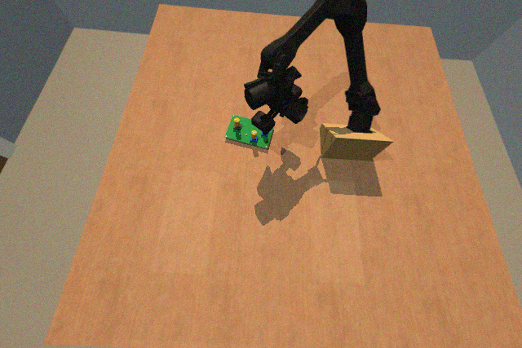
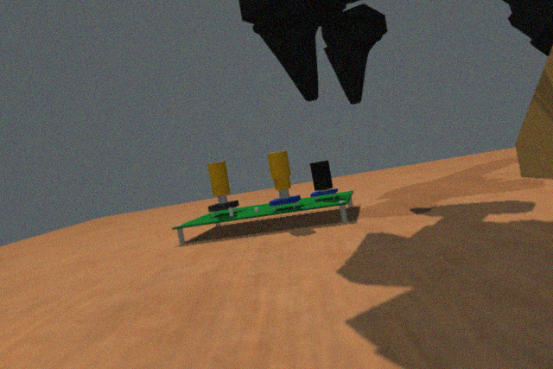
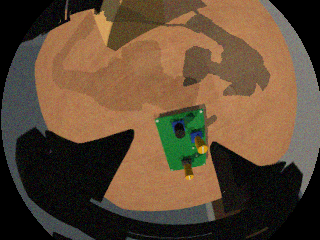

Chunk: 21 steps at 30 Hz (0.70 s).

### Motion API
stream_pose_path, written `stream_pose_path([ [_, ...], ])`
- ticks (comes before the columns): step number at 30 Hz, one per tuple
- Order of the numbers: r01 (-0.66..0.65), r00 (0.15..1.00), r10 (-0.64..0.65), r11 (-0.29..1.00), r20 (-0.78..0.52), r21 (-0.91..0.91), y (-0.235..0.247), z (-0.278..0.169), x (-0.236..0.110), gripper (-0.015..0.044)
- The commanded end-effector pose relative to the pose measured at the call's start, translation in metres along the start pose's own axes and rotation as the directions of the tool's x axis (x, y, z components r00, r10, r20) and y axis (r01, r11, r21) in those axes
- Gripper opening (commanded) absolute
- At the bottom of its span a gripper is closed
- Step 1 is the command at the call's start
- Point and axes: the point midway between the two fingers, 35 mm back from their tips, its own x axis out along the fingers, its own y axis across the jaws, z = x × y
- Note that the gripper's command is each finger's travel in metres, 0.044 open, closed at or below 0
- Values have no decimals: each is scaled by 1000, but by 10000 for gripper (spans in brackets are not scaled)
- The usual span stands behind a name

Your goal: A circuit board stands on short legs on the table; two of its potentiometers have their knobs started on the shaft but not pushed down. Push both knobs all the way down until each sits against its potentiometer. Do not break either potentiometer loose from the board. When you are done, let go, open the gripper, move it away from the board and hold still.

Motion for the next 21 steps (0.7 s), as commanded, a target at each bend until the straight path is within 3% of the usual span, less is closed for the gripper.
stream_pose_path([
  [1, -7, 1000, 7, 1000, 7, 5, 24, 33, 4, 440],
  [21, -10, 1000, 10, 1000, 7, 6, 35, 47, 6, 440],
])
